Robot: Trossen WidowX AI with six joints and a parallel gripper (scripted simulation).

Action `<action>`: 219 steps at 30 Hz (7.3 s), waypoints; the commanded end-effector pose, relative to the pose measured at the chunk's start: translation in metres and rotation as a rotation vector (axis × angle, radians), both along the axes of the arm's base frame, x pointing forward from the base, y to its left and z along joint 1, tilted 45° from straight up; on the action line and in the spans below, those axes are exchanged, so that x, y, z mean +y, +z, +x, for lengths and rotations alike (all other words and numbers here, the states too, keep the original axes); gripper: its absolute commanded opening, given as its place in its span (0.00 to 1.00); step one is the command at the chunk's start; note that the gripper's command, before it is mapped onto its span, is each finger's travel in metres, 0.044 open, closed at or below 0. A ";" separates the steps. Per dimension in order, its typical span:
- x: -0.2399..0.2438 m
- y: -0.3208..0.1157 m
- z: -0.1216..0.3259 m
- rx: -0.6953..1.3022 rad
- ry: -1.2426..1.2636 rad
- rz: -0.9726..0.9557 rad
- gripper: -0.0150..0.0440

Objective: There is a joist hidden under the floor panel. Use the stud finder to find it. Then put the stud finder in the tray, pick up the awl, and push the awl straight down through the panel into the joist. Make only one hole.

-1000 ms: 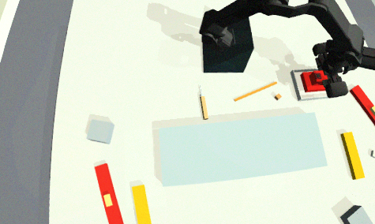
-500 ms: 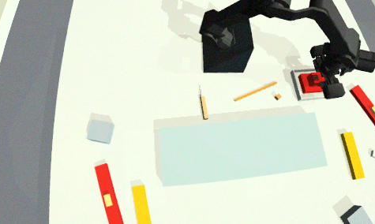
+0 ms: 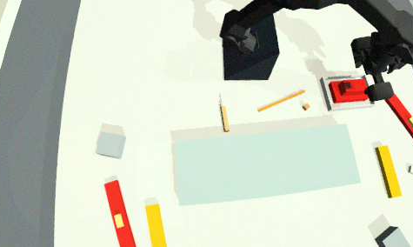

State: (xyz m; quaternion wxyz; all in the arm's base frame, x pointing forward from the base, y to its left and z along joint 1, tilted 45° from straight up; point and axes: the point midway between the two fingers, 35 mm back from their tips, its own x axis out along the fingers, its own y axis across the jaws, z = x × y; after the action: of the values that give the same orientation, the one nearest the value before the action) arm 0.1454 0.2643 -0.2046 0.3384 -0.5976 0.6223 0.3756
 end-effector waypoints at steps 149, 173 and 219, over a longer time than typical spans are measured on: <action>-0.254 0.294 0.148 -1.089 -1.054 0.023 0.25; -0.206 0.331 0.196 -1.401 -0.791 0.410 0.25; -0.227 0.309 0.196 -1.400 -0.792 0.409 0.25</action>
State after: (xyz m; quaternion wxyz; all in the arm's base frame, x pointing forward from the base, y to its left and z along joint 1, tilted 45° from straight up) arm 0.3423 0.0379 0.1074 0.8577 -0.3541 0.3501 -0.1281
